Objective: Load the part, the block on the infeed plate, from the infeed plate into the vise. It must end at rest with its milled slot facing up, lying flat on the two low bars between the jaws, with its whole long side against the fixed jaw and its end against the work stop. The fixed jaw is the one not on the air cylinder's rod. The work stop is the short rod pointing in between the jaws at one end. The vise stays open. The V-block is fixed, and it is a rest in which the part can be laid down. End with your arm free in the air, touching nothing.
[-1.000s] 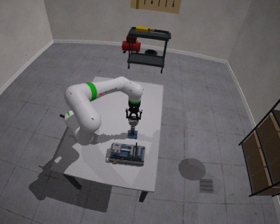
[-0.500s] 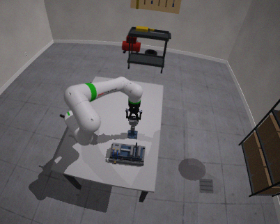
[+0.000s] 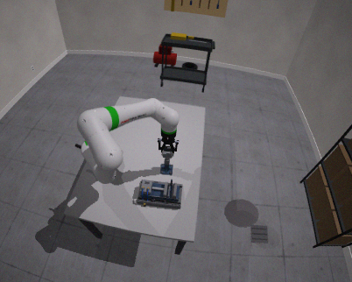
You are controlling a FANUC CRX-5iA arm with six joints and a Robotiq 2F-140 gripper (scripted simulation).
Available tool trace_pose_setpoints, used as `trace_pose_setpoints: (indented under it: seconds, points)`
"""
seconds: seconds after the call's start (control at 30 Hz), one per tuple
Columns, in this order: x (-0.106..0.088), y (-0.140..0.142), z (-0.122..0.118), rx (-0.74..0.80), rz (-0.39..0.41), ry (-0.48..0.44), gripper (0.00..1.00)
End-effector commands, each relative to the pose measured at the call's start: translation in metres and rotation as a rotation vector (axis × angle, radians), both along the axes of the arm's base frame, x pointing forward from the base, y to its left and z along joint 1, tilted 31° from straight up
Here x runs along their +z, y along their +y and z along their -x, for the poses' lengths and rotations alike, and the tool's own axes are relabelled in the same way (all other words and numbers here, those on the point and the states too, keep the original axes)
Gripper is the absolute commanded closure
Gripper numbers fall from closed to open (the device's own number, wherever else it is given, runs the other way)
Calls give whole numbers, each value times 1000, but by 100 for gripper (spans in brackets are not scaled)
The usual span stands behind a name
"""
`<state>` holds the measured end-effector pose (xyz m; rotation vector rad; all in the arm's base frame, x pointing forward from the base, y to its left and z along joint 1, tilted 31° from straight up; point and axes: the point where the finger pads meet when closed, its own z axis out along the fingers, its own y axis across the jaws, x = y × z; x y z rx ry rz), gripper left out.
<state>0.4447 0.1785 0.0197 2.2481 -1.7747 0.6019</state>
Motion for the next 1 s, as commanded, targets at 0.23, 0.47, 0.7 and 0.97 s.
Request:
trace_pose_setpoints:
  seconds: [0.23,0.47,0.7,0.97]
  points:
    - [1,-2,-1,9,-96,25,100]
    - [2,-3,-1,14,-154,40,100]
    - [2,-6,-1,21,-236,61,100]
    - [2,-7,-2,27,-305,79,100]
